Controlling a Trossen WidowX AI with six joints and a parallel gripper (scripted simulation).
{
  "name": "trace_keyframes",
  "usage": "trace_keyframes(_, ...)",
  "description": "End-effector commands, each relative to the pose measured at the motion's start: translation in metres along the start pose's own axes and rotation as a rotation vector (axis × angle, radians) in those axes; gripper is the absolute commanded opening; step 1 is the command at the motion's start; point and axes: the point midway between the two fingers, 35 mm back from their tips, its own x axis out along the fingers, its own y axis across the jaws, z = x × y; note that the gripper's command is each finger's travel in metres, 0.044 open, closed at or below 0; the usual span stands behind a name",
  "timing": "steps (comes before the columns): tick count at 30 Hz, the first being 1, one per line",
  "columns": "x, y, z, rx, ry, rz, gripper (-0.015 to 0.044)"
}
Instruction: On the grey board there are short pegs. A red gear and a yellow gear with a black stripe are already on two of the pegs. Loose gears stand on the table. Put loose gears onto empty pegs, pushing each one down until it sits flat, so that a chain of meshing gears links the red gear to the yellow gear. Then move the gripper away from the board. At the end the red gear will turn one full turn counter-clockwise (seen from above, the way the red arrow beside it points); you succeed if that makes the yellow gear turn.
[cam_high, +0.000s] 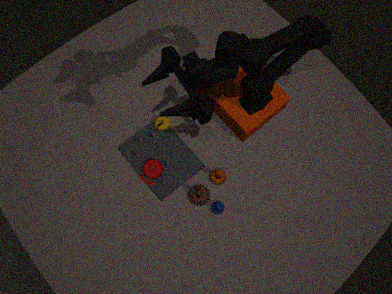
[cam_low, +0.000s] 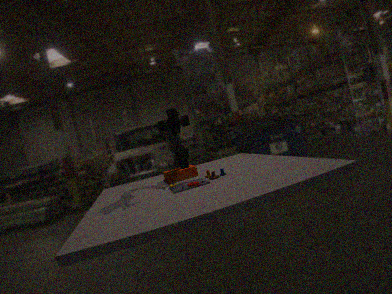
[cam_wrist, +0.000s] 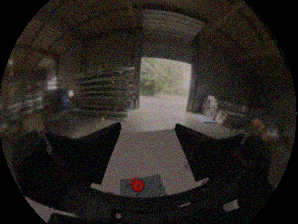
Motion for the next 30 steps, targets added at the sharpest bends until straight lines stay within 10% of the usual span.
trace_keyframes(1,0.001,0.001,-0.002,-0.001,0.012,0.004,0.0426)
trace_keyframes(11,0.036,0.083,-0.132,-0.155,0.677,0.260,0.0440)
trace_keyframes(22,-0.025,0.155,-0.256,-0.478,1.404,0.540,0.0440)
trace_keyframes(30,-0.035,0.164,-0.268,-0.533,1.500,0.572,0.0440)
